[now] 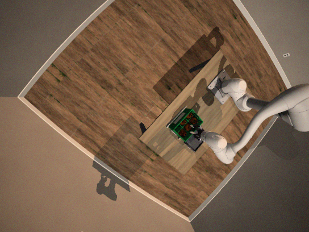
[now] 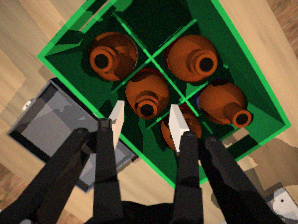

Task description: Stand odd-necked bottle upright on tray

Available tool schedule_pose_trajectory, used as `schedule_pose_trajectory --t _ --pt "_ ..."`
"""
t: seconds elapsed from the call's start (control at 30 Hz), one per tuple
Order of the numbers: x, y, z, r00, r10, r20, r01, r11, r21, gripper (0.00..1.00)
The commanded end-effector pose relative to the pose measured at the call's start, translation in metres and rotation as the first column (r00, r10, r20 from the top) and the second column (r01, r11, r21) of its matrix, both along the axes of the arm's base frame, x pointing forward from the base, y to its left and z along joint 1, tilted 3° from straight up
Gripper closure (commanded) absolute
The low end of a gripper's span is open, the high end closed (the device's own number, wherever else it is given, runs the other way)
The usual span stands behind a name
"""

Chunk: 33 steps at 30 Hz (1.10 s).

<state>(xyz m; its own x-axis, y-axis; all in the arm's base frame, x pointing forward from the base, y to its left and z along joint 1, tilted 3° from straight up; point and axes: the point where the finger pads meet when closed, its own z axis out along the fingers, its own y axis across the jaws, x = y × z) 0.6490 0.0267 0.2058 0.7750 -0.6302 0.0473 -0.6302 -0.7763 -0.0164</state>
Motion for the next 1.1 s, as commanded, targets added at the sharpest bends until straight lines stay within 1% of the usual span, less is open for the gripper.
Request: schedule_pose_trajectory --t 0.0,0.67,1.07 --pt "0.0 0.0 -0.003 1.0 0.0 0.0 0.0 1.0 0.0 0.62" --pt "0.001 0.0 -0.024 1.0 0.0 0.0 0.0 1.0 0.0 0.62" --pt "0.001 0.0 -0.029 1.0 0.0 0.0 0.0 1.0 0.0 0.62"
